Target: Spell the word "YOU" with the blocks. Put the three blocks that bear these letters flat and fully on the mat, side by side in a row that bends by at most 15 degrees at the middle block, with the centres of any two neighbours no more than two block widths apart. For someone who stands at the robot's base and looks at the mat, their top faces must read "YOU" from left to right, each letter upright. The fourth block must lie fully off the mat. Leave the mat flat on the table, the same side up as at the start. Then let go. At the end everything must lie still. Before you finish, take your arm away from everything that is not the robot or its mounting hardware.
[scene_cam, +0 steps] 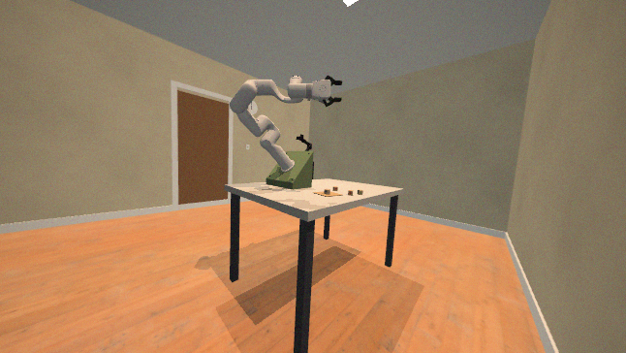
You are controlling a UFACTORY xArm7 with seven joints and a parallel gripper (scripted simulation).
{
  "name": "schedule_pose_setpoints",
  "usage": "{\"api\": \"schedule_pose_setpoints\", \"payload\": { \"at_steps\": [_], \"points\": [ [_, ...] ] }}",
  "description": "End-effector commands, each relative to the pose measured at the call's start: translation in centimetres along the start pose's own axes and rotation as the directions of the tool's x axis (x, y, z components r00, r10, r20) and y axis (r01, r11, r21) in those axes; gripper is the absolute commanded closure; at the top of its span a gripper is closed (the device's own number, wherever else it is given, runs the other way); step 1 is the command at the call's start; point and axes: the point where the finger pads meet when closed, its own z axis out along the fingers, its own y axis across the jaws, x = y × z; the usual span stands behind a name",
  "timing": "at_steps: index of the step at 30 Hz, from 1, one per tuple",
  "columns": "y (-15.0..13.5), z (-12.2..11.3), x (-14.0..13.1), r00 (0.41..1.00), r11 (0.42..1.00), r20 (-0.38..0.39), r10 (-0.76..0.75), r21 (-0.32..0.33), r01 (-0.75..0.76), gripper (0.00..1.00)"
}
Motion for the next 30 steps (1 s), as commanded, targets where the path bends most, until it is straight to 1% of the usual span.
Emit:
{"api": "schedule_pose_setpoints", "payload": {
  "at_steps": [1,29,30],
  "points": [
    [0.3,0.0,0.0,1.0,1.0,-0.009,-0.001,0.004,0.001,0.0],
    [0.3,0.0,0.0,1.0,1.0,-0.009,-0.001,0.004,0.001,0.0],
    [3.0,0.3,-1.1,0.996,0.995,-0.064,0.059,-0.075,-0.063,0.0]
  ]
}}
